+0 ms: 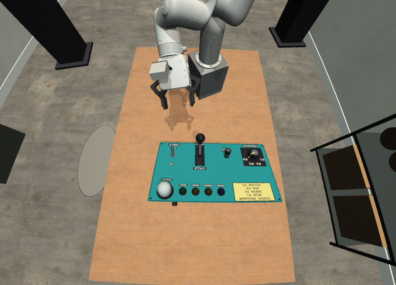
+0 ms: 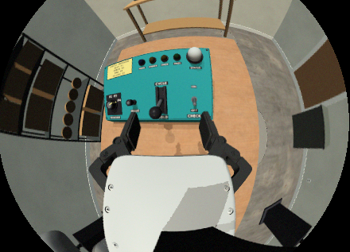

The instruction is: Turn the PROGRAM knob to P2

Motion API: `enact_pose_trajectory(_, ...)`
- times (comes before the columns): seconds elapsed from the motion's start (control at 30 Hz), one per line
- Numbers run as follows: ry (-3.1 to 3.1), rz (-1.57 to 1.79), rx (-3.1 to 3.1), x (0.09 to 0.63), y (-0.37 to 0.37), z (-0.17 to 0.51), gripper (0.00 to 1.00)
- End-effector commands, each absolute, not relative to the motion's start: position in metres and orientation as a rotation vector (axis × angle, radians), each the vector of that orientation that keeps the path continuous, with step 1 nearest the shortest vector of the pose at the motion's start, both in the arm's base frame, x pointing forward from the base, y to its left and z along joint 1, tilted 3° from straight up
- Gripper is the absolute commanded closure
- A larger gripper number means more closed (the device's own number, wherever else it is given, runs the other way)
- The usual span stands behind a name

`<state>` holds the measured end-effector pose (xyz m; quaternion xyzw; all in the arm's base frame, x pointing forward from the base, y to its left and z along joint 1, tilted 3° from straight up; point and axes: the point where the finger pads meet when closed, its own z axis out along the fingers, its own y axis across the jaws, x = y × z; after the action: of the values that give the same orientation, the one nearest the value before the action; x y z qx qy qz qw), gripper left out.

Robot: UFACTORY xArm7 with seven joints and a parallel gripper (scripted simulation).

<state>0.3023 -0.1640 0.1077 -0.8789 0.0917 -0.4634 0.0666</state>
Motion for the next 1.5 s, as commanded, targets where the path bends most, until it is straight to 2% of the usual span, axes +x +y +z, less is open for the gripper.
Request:
enact_pose_trajectory(0.0, 0.271, -1.406, -2.677, 0.307, -0.170, 0.112, 0.00)
enact_pose_trajectory(0.33, 0.254, -1.430, -2.791, 0.326, -0.191, 0.126, 0.00)
enact_pose_trajectory(1.47, 0.242, -1.444, -2.874, 0.343, -0.201, 0.137, 0.00)
